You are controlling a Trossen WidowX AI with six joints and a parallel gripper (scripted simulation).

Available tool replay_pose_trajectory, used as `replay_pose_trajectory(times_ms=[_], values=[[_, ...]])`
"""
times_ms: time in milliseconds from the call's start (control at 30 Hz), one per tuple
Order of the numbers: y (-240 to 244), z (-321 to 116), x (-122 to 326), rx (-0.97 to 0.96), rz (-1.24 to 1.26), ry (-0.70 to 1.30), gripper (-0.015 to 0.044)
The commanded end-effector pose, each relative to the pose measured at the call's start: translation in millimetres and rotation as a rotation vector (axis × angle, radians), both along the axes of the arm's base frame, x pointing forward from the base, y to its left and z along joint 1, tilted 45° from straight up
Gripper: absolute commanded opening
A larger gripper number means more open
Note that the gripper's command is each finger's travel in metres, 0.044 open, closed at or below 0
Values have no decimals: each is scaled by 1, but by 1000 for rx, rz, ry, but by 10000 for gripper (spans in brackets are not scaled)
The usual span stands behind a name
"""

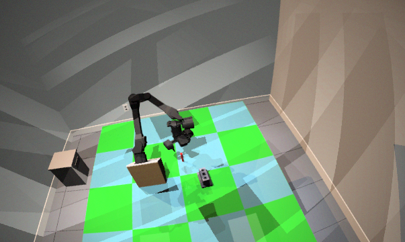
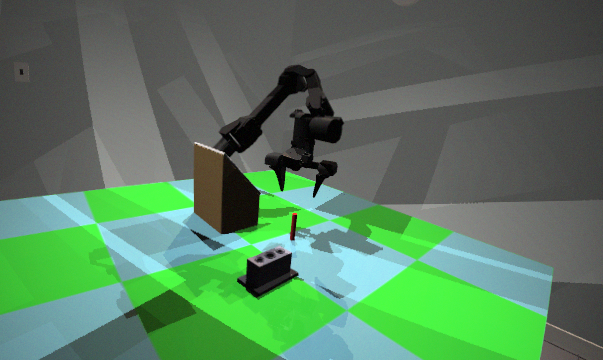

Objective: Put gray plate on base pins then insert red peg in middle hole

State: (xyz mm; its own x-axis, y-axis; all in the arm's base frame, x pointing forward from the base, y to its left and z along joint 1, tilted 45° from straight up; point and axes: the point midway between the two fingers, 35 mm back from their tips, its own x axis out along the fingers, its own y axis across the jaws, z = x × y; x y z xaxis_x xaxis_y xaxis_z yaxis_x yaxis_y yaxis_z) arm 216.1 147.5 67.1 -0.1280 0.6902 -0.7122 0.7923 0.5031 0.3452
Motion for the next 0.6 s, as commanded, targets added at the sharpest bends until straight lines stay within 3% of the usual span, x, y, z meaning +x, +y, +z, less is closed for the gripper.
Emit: replay_pose_trajectory(times_ms=[0,567], values=[[6,-6,-4,3,-12,18,440],[31,-31,-9,5,-12,18,440]])
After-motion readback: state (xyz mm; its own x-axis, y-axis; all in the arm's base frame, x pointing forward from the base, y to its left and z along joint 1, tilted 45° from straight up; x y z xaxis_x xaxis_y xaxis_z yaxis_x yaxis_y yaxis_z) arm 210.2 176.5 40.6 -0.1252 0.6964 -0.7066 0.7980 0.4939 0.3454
